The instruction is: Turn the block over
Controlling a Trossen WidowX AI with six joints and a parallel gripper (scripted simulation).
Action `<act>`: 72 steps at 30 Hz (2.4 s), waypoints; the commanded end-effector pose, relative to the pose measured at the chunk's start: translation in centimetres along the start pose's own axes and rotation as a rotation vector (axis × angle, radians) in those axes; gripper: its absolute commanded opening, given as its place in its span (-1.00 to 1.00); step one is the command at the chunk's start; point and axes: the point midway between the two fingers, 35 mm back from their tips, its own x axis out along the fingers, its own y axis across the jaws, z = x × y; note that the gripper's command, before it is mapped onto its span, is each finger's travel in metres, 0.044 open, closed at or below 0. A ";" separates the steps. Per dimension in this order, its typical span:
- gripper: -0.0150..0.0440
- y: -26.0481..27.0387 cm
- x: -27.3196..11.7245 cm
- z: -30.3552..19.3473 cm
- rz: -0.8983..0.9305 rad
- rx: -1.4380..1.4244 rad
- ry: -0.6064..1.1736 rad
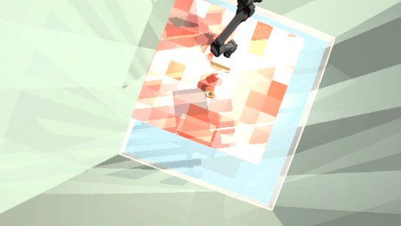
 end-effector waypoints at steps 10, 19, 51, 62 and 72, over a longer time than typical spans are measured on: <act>1.00 -5.9 -1.1 10.4 -0.233 -0.237 -0.355; 1.00 -8.4 -7.4 19.9 -0.472 -0.435 -0.696; 1.00 2.4 -44.9 26.9 -1.440 -0.770 -1.742; 1.00 9.0 -58.7 15.2 -1.844 -0.486 -2.109; 1.00 11.4 -66.2 -0.9 -2.065 0.062 -2.311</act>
